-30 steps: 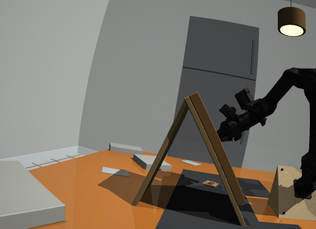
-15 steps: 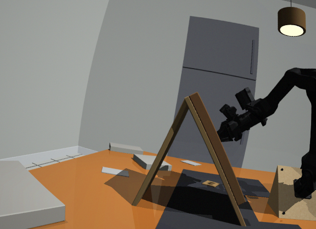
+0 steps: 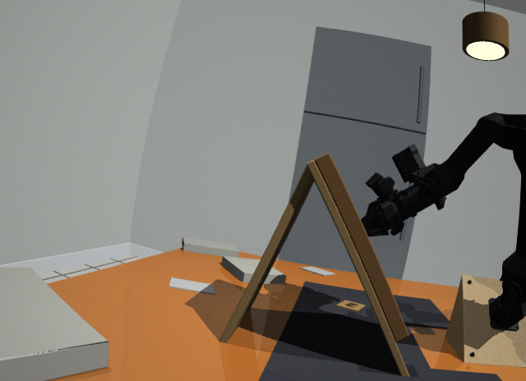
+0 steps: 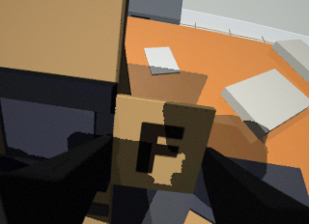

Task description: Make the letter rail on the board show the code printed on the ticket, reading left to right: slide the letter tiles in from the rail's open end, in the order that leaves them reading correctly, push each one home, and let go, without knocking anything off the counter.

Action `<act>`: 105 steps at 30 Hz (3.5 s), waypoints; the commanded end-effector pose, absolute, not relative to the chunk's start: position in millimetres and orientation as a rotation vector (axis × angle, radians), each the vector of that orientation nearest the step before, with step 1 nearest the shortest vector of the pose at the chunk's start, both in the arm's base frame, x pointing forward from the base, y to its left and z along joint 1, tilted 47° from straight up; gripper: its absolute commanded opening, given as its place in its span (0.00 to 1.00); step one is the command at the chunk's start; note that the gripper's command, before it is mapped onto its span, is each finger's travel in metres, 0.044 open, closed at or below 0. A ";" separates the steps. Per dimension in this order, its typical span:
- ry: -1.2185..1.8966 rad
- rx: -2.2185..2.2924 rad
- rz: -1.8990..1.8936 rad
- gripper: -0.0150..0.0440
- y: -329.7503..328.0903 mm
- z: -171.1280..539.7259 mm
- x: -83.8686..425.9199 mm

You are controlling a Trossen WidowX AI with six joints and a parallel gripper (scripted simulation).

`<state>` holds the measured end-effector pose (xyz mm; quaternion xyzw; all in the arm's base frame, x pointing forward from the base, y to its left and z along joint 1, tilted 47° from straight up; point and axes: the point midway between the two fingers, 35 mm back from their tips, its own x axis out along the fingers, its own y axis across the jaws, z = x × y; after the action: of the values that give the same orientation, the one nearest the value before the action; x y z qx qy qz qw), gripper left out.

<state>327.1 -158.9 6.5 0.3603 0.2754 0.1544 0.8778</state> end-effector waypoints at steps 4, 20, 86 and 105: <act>0.575 0.753 0.318 0.25 -156.5 9.5 326.6; 0.575 0.754 0.318 0.25 -151.0 15.2 326.2; 0.576 0.756 0.319 0.25 -128.4 39.2 324.2; 0.576 0.756 0.319 0.25 -122.8 44.3 323.8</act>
<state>323.8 -123.7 42.5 0.3622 0.2763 0.1547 0.8767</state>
